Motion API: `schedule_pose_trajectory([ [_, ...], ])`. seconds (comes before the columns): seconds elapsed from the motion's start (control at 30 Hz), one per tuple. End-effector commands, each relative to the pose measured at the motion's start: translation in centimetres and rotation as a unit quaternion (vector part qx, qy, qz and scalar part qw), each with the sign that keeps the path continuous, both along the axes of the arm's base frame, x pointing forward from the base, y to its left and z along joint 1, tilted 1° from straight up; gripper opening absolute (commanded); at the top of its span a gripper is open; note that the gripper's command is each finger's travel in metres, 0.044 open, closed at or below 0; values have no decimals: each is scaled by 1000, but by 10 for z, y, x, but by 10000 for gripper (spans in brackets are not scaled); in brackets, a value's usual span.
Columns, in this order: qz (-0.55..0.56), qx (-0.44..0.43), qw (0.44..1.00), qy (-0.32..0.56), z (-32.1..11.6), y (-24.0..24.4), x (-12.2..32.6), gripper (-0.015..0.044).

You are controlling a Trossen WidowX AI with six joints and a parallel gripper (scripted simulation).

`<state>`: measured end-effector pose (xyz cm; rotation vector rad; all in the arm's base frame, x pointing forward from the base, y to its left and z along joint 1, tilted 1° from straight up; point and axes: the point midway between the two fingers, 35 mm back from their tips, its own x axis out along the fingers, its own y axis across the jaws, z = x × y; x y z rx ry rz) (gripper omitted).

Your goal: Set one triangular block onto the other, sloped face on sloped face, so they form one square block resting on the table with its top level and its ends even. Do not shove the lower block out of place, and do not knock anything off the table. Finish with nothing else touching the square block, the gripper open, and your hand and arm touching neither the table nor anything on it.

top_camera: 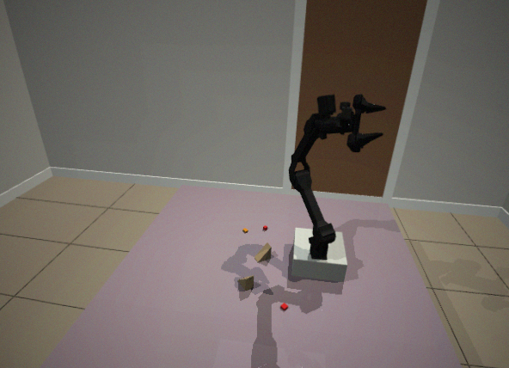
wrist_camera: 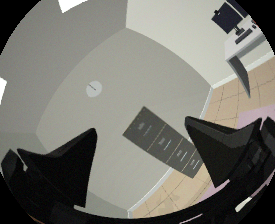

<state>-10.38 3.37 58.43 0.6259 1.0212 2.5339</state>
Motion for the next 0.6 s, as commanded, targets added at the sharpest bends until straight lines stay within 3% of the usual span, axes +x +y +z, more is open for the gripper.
schedule_pose_trajectory([
  [0.0,-82,-88,993,-16,-25,67,-14,440],
  [0.27,-248,-240,938,-21,-86,182,6,440],
  [0.57,-424,-399,813,-1,-181,278,81,440],
])
